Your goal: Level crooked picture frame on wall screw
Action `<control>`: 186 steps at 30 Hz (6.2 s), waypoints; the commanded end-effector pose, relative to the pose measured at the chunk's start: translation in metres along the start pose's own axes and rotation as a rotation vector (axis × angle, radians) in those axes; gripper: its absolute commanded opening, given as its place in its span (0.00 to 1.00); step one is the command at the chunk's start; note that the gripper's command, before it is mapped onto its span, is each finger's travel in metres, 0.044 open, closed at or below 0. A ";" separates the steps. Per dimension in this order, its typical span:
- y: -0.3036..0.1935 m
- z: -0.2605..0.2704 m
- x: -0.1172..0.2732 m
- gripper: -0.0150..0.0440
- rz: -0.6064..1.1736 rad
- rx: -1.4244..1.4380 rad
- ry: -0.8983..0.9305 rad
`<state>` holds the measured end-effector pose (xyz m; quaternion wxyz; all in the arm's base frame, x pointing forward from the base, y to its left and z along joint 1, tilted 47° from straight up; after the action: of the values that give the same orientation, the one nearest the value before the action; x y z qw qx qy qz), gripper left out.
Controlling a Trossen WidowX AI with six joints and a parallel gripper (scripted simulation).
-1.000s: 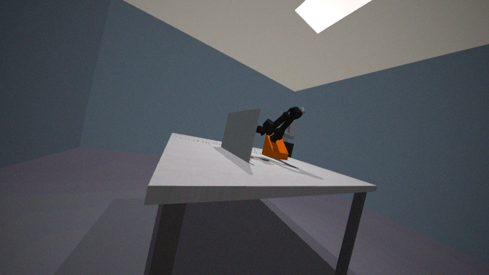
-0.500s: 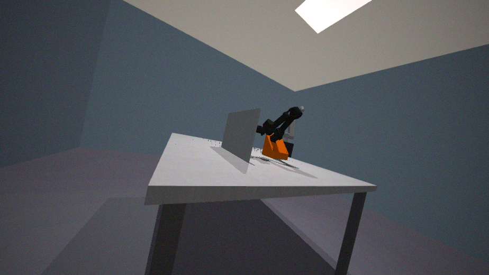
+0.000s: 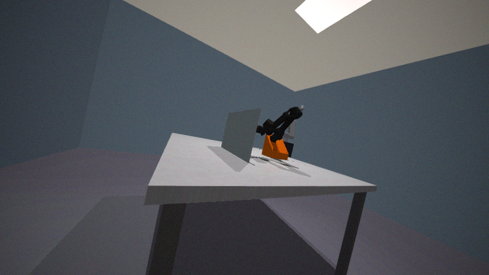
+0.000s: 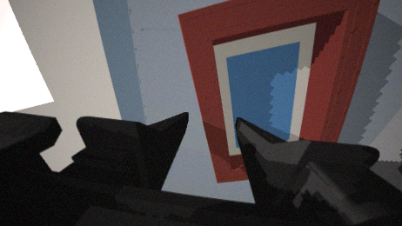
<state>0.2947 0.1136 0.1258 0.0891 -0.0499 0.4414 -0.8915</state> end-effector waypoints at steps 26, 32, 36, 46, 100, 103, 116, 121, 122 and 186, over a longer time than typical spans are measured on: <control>-0.009 0.087 0.097 0.69 -0.004 0.424 -0.005; -0.014 0.112 0.118 0.69 -0.005 0.476 -0.004; -0.011 0.107 0.114 0.69 -0.011 0.460 0.000; -0.014 0.112 0.118 0.69 -0.005 0.476 -0.004; -0.014 0.112 0.118 0.69 -0.005 0.476 -0.004; -0.014 0.112 0.118 0.69 -0.005 0.476 -0.004; -0.014 0.112 0.118 0.69 -0.005 0.476 -0.004; -0.014 0.112 0.118 0.69 -0.005 0.476 -0.004; -0.014 0.112 0.118 0.69 -0.005 0.476 -0.004; 0.006 -0.001 0.039 0.69 -0.002 0.139 -0.001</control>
<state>0.2560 0.1022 0.1217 0.0928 -0.0458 0.3754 -0.9211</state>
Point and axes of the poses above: the point midway between the two fingers, 35 mm back from their tips, its own x axis back along the fingers, its own z axis across the jaws, y = z × x, the point moved 8 cm from there along x, back along the fingers, and after that the axes turned 5 degrees about -x, right-handed, at the moved point
